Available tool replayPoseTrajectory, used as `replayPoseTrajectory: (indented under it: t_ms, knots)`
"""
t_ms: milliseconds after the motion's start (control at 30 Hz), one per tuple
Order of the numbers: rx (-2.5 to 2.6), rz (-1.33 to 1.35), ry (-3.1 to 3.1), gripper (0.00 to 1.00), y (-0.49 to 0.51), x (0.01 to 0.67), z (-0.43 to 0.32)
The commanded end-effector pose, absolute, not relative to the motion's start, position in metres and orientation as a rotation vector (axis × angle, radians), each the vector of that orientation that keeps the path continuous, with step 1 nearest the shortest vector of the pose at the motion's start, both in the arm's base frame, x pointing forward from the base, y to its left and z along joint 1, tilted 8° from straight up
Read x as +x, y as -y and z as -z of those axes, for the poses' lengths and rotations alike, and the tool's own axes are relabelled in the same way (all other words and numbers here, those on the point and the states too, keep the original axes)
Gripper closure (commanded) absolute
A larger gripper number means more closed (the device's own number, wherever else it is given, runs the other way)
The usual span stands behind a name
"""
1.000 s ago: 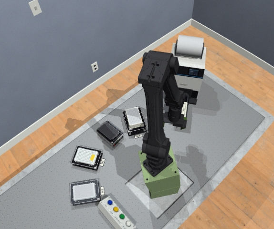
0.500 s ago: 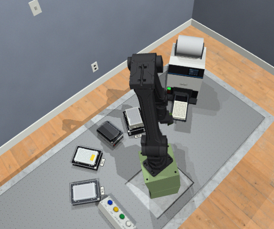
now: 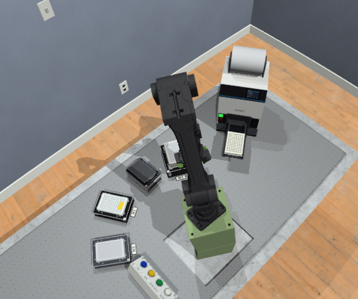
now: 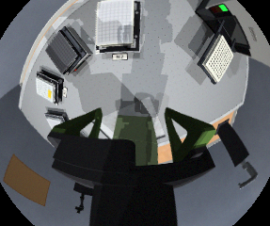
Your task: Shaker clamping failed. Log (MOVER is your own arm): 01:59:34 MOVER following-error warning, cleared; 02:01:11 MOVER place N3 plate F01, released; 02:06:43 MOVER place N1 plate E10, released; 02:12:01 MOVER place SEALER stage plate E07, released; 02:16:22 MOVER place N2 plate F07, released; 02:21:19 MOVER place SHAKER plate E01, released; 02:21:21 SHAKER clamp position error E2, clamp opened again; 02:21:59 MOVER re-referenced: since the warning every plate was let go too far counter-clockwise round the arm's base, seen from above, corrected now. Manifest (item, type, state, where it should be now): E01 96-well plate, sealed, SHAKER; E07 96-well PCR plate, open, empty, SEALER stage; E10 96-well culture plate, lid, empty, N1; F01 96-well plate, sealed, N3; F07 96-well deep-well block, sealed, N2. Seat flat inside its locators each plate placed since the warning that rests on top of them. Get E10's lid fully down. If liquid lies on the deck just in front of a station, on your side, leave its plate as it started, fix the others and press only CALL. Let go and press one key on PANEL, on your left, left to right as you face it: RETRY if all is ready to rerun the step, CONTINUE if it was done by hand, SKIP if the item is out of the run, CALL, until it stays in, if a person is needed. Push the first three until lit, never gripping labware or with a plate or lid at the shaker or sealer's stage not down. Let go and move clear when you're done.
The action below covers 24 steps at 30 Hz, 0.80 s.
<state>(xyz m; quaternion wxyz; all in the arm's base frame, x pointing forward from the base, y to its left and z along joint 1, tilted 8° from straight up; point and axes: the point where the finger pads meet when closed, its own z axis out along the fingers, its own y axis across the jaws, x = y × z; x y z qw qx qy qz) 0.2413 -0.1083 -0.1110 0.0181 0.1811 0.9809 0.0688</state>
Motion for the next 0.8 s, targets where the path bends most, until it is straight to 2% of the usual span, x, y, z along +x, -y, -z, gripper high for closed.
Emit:
replayPoseTrajectory:
  t_ms: [0,267,600,767]
  knots:
    - [0.595,-0.199,-3.014,0.00,0.102,0.254,0.105]
    - [0.593,-0.199,-3.007,0.00,0.078,0.280,0.097]
    - [0.600,-0.208,-3.023,0.00,0.077,0.270,0.103]
    - [0.596,-0.204,-3.018,0.00,0.081,0.297,0.120]
